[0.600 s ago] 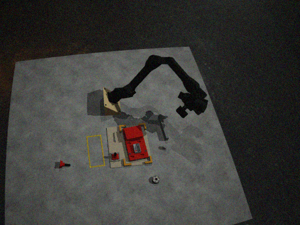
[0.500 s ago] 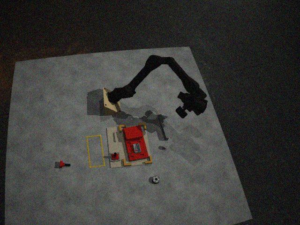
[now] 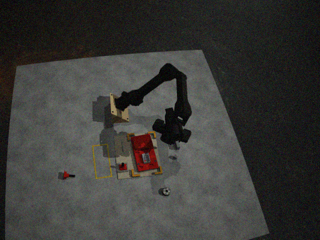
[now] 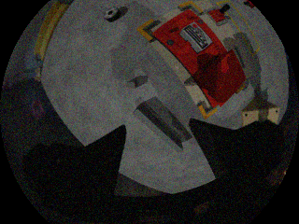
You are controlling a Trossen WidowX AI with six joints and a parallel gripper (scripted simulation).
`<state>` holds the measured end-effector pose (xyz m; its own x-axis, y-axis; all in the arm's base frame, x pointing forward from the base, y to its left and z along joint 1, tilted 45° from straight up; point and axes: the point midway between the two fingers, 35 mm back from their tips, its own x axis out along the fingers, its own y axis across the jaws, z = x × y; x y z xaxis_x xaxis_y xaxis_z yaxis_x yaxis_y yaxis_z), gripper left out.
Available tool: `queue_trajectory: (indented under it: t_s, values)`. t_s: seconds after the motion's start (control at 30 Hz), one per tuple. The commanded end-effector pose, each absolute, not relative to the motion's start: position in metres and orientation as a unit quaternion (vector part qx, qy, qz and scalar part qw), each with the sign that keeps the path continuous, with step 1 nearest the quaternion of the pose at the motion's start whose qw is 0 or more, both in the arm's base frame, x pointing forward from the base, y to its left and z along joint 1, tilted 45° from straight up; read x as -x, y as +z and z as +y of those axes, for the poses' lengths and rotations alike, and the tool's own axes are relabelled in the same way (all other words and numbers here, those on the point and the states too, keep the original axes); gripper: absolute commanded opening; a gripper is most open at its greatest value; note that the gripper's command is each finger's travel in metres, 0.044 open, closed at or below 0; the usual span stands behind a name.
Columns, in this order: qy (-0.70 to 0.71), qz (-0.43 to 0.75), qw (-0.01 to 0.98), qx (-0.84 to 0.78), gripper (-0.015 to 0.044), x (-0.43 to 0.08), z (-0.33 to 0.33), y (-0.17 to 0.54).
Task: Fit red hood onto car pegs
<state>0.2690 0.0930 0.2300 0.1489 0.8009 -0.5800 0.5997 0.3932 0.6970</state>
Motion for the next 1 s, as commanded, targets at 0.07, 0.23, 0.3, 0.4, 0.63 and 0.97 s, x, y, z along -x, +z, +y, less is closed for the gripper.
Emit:
queue_trajectory:
  t_s: [0.07, 0.23, 0.3, 0.4, 0.63, 0.97]
  values:
    - [-0.108, 0.649, 0.418, -0.627, 0.044, -0.256, 0.031, 0.171]
    - [-0.243, 0.631, 0.307, -0.67, 0.044, -0.233, -0.008, 0.134]
    - [-0.243, 0.631, 0.307, -0.67, 0.044, -0.233, -0.008, 0.134]
    - [-0.243, 0.631, 0.307, -0.67, 0.044, -0.234, -0.009, 0.134]
    - [-0.243, 0.631, 0.307, -0.67, 0.044, -0.235, -0.007, 0.131]
    - [-0.243, 0.631, 0.307, -0.67, 0.044, -0.237, -0.001, 0.124]
